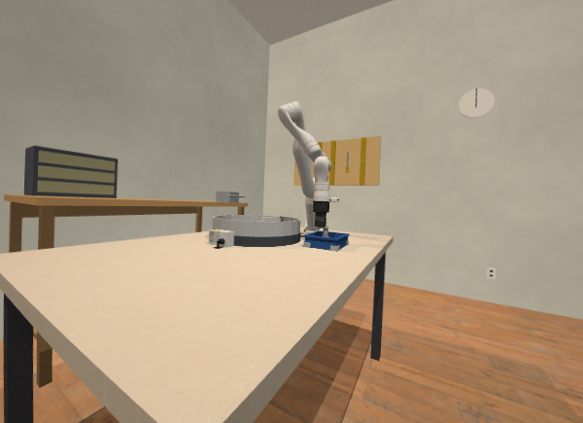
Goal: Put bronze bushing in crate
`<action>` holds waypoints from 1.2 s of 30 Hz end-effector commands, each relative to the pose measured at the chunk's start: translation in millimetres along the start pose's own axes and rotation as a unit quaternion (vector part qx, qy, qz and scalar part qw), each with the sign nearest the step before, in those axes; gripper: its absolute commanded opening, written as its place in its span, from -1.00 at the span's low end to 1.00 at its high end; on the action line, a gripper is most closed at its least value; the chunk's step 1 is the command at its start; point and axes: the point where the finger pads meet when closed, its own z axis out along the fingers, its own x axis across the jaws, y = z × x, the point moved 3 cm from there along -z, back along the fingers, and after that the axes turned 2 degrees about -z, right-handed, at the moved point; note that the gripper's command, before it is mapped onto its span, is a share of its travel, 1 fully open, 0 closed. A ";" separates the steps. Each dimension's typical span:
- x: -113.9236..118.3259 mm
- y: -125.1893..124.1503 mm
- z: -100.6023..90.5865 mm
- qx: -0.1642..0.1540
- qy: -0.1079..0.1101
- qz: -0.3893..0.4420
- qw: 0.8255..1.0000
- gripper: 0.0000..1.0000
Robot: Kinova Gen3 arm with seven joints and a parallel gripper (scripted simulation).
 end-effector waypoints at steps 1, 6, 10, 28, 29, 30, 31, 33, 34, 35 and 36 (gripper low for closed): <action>-0.5 2.2 1.2 -0.002 0.000 0.003 1.000 -1.00; -0.5 2.2 1.2 -0.002 0.000 0.003 1.000 -1.00; 0.2 0.0 1.8 -0.001 0.000 0.002 1.000 -1.00; -0.4 -1.4 2.3 -0.002 0.000 0.003 1.000 -1.00; -0.4 -1.4 2.3 -0.002 0.000 0.003 1.000 -1.00; -0.4 -1.4 2.3 -0.002 0.000 0.003 1.000 -1.00; -0.4 -1.4 2.3 -0.002 0.000 0.003 1.000 -1.00; -0.4 -1.4 2.3 -0.002 0.000 0.003 1.000 -1.00; -0.4 -1.4 2.3 -0.002 0.000 0.003 1.000 -1.00; -0.4 -1.4 2.3 -0.002 0.000 0.003 1.000 -1.00; -0.4 -1.4 2.3 -0.002 0.000 0.003 1.000 -1.00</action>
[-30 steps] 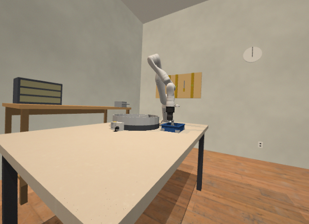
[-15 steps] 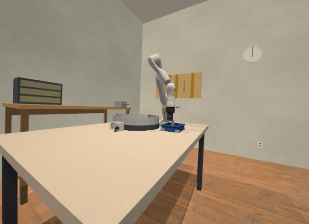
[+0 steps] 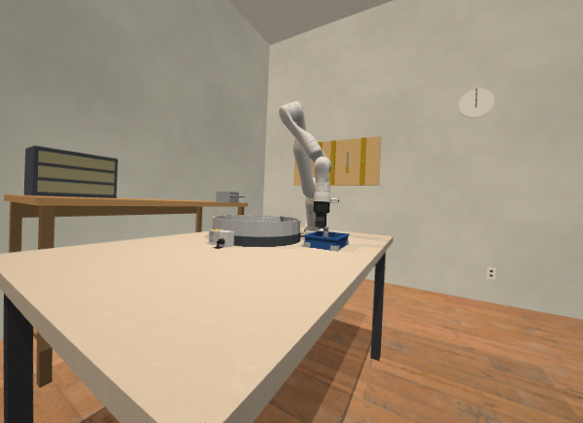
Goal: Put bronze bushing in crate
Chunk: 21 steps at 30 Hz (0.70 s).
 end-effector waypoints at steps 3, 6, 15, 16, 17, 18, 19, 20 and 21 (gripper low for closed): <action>0.3 -0.3 0.4 0.000 0.001 0.002 1.000 -1.00; 0.2 -0.2 -0.1 0.000 0.000 0.000 1.000 -0.16; 0.2 -0.2 -0.1 0.000 0.000 0.000 1.000 -0.16; 0.2 -0.2 -0.1 0.000 0.000 0.000 1.000 -0.16; 0.2 -0.2 -0.1 0.000 0.000 0.000 1.000 -0.16; 0.2 -0.2 -0.1 0.000 0.000 0.000 1.000 -0.16; 0.2 -0.2 -0.1 0.000 0.000 0.000 1.000 -0.16; 0.2 -0.2 -0.1 0.000 0.000 0.000 1.000 -0.16; 0.2 -0.2 -0.1 0.000 0.000 0.000 1.000 -0.16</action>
